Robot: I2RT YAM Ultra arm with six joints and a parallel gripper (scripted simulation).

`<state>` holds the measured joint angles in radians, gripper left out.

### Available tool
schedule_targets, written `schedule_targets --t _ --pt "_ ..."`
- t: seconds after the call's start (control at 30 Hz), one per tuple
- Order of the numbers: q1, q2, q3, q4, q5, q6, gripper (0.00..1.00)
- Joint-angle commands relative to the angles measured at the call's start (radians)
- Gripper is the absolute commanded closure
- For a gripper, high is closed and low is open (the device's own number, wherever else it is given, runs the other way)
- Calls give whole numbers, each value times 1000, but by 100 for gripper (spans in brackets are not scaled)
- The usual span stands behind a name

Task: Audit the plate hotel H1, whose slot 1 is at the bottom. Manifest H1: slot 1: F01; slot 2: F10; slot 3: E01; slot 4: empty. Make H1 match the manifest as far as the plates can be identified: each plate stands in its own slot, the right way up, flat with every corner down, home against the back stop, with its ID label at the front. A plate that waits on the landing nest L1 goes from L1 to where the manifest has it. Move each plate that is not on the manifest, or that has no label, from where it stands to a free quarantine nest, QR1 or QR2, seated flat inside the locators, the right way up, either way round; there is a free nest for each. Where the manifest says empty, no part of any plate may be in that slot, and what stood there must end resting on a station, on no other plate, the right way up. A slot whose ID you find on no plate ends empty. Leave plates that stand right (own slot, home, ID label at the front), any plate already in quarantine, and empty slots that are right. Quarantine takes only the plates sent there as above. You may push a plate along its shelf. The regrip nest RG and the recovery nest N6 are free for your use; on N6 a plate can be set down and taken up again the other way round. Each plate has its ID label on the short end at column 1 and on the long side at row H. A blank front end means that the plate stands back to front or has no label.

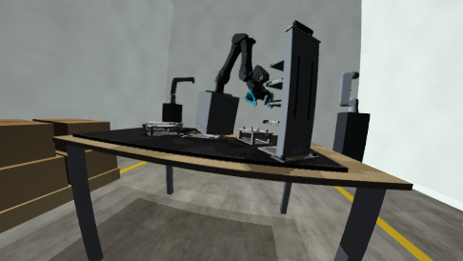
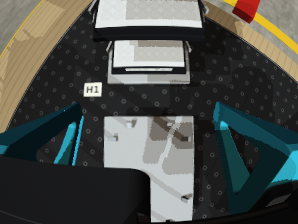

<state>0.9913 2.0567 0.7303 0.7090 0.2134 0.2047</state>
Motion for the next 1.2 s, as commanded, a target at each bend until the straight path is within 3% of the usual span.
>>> schedule_targets --t 0.0,1.17 --pt "-5 -5 19 -8 -1 -5 0" --pt "-37 54 191 -116 -27 -23 0"
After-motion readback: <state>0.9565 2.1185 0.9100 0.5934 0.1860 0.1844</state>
